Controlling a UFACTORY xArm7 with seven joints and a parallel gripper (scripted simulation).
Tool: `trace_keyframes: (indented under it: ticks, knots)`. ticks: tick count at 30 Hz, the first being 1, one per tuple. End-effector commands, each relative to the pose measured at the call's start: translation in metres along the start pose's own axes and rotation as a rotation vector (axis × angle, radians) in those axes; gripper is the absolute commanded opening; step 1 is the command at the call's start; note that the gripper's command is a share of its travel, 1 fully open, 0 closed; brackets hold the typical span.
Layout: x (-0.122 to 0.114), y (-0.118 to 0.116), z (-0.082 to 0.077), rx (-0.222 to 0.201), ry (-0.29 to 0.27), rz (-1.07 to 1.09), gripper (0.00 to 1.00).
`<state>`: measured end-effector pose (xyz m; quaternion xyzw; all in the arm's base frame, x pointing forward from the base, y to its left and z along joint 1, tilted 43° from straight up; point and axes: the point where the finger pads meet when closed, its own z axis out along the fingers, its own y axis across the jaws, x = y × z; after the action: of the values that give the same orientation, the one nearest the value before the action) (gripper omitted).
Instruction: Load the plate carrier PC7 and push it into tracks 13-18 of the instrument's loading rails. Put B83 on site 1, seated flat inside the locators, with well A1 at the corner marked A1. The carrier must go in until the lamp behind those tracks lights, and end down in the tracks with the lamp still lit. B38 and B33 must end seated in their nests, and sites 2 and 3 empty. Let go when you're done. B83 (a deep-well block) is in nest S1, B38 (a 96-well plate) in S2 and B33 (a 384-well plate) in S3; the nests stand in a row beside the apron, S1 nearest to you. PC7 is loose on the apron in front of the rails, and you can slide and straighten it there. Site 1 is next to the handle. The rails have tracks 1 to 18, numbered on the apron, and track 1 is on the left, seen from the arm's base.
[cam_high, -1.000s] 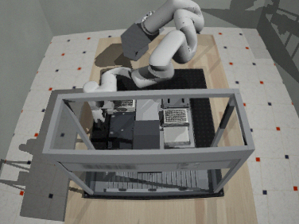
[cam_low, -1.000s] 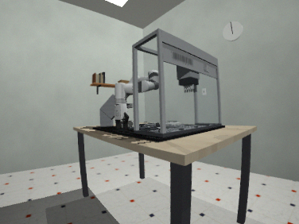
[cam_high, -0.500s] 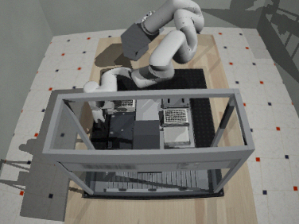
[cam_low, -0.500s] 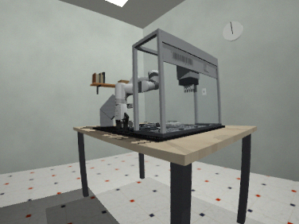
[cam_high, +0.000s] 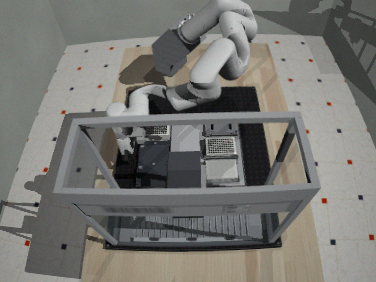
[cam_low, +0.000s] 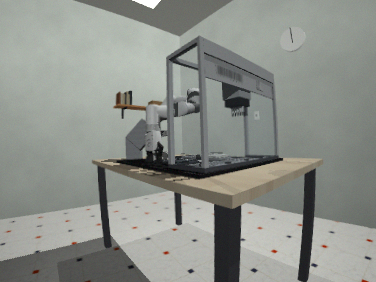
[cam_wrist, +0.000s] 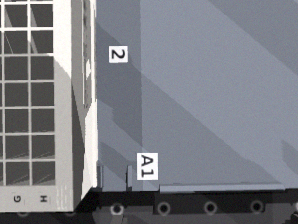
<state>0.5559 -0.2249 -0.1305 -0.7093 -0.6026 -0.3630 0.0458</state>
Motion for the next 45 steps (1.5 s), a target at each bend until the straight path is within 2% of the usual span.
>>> trace_keyframes:
  ticks: [1, 45]
  knots:
    - [0.001, 0.001, -0.003, -0.003, -0.005, 0.000, 1.00]
    - [0.020, 0.001, -0.003, -0.003, -0.005, 0.000, 1.00]
